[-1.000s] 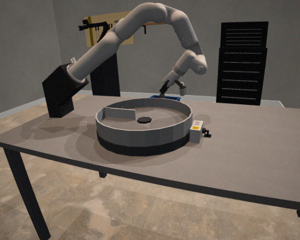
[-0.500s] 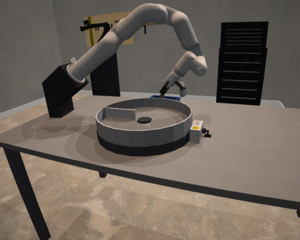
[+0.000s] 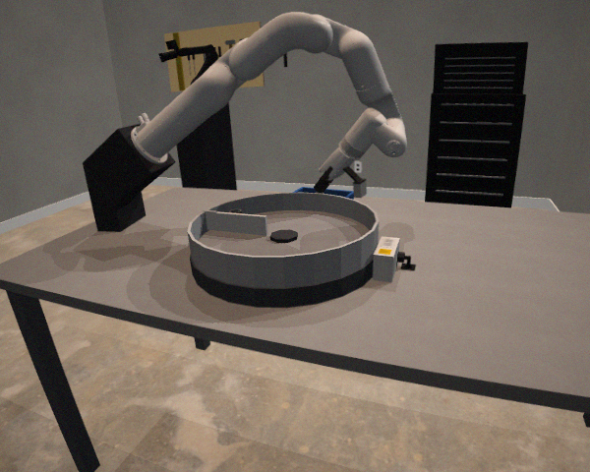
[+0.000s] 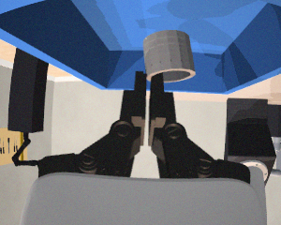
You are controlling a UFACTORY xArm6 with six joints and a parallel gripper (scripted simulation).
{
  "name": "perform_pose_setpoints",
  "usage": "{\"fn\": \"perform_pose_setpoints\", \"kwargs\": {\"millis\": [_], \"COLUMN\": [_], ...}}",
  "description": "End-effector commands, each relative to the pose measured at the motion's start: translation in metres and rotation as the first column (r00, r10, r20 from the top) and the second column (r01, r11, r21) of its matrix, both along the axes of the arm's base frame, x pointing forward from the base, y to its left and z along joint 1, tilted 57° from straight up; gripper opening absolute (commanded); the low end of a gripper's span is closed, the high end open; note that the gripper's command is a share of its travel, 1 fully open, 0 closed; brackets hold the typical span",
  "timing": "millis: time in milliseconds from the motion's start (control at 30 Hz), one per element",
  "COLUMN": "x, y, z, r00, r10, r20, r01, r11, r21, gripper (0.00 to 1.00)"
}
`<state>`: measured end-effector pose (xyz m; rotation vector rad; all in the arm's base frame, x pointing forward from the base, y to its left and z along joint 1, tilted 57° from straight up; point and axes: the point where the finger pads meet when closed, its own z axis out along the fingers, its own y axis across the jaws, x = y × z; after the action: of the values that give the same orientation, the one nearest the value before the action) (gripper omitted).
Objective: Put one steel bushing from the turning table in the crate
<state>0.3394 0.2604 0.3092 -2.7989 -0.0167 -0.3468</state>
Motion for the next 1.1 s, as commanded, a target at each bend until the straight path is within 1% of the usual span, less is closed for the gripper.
{"fn": "perform_pose_setpoints", "kwargs": {"millis": [0,267,1067], "x": [0.0074,0.0117,0.0124], "y": [0.0024,0.0036,0.0038], "z": [-0.0039,-0.0068,-0.0073], "r00": [1.0,1.0,1.0], "r10": [0.001,0.001,0.001], "r20": [0.002,0.002,0.002], "r01": [-0.001,-0.001,-0.001], "r11": [1.0,1.0,1.0], "r21": [0.001,0.001,0.001], "gripper": [0.0,0.0,0.0]}}
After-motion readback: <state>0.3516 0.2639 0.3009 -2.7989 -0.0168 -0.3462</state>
